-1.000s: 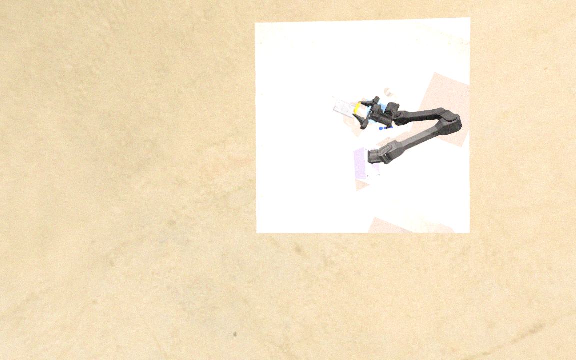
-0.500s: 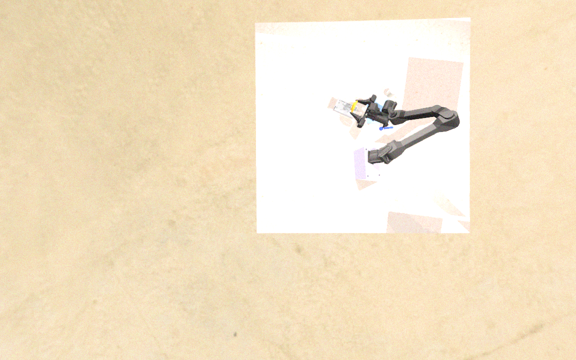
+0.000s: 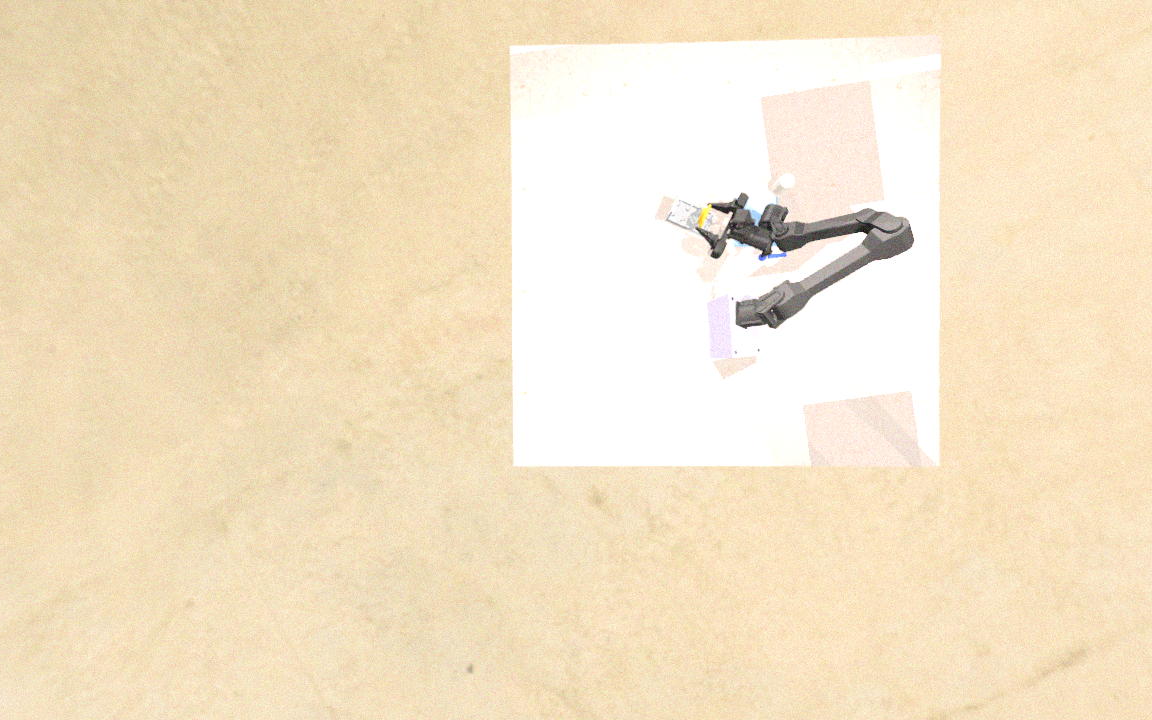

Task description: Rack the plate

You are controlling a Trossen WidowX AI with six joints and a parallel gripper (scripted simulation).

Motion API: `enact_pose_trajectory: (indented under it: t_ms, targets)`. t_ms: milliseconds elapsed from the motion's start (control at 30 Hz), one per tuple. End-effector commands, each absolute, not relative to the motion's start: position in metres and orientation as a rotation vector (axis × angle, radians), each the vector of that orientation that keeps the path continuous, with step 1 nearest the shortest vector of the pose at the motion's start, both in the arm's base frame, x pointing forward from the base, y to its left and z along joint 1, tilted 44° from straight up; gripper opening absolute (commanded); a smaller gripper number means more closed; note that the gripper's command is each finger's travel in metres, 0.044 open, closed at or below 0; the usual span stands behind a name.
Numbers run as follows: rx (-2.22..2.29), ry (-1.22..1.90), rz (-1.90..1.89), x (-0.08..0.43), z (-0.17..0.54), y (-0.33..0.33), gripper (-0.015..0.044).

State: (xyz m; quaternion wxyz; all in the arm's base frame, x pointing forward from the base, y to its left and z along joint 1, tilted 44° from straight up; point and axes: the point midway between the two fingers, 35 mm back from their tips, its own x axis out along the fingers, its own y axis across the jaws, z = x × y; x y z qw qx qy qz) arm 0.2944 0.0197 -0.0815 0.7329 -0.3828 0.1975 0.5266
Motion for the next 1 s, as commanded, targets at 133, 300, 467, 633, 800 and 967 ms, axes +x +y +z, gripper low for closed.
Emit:
enact_pose_trajectory:
  t_ms: [133,300,467,633,800,967]
  targets:
    - [-0.842,0.434,1.156,0.2948,-0.0799,0.0199,0.0000]
    - [-0.843,0.434,1.158,0.2945,-0.0811,0.0199,0.0105]
    - [-0.843,0.434,1.158,0.2945,-0.0811,0.0199,0.0236]
    - [-0.843,0.434,1.158,0.2945,-0.0811,0.0199,0.0367]
    - [-0.843,0.434,1.158,0.2945,-0.0811,0.0199,0.0400]
    - [-0.843,0.436,1.160,0.2952,-0.0751,0.0249,0.0400]
